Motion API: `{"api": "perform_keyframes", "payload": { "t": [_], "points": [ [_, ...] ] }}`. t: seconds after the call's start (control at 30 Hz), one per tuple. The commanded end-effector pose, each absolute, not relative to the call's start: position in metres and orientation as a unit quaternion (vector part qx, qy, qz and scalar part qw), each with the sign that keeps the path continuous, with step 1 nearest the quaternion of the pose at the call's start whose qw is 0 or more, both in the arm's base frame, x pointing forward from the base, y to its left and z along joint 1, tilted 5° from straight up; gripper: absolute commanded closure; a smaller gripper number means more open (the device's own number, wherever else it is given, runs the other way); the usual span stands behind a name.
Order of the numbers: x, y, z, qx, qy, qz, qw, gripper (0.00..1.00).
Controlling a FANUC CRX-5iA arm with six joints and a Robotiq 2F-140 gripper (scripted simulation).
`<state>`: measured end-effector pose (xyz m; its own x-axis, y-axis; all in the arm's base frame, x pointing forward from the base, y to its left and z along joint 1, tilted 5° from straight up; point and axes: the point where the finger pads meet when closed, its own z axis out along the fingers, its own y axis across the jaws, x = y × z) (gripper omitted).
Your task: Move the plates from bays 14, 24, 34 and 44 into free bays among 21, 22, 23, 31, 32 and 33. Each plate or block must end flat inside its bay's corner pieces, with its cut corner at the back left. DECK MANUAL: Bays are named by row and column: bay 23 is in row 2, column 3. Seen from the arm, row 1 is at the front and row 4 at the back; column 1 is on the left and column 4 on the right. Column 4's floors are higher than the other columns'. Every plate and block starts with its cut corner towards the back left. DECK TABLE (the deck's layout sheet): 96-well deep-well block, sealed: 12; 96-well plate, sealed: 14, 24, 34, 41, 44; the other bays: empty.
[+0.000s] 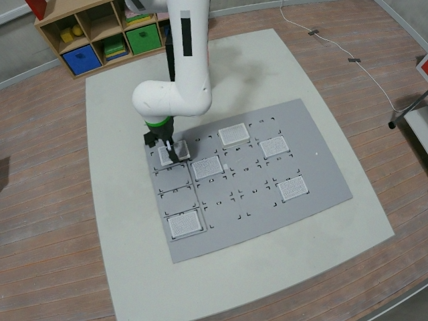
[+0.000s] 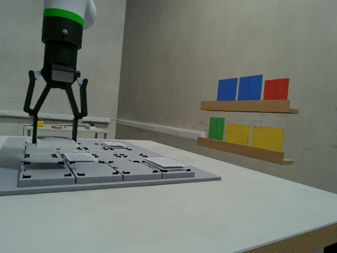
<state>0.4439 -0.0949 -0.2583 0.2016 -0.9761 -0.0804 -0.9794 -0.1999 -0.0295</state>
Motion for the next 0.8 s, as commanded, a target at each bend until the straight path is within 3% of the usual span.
{"api": "perform_keyframes", "payload": {
  "t": [0.0,0.77],
  "points": [
    [0.447,-0.087,-0.257,-0.774,0.632,0.021,0.037,0.9],
    [0.458,-0.032,-0.252,-0.774,0.632,0.021,0.037,0.9]
  ]
}}
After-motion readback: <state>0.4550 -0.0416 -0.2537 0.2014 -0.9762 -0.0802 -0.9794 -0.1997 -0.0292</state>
